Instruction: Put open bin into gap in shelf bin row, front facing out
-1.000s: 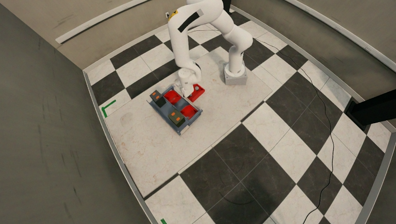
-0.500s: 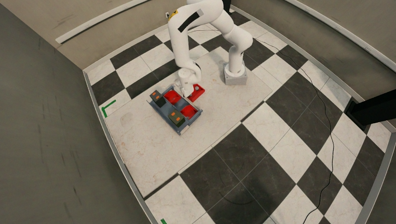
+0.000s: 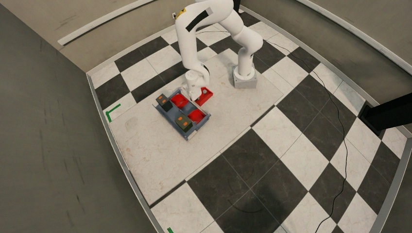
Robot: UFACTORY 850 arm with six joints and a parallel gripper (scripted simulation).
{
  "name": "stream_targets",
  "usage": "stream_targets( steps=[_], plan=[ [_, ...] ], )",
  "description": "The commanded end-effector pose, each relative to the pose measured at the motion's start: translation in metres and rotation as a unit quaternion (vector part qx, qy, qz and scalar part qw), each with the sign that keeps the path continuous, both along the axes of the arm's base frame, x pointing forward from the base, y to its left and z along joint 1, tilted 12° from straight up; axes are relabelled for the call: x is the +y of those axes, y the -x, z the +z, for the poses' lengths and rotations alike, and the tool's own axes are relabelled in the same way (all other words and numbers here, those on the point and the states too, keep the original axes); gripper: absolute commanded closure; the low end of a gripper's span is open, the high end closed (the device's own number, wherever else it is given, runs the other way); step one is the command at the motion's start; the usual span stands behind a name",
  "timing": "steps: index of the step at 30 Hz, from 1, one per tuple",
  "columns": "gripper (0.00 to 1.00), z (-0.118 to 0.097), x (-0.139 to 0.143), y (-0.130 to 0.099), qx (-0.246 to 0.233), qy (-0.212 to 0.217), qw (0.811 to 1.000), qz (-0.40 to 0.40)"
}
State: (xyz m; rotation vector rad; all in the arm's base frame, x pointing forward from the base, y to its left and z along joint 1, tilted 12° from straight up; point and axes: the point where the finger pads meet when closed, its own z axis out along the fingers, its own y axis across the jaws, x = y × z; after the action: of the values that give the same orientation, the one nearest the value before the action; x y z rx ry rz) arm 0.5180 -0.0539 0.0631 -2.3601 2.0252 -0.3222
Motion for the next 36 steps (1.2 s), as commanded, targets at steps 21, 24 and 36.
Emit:
stream_targets(
  steps=[21,24,36],
  plan=[
    [1.00,0.018,0.002,0.002,-0.001,0.000,1.000,0.000],
    [1.00,0.020,0.002,0.003,-0.001,0.000,1.000,0.000],
    [1.00,0.021,0.002,0.003,-0.001,0.000,1.000,0.000]
  ],
)
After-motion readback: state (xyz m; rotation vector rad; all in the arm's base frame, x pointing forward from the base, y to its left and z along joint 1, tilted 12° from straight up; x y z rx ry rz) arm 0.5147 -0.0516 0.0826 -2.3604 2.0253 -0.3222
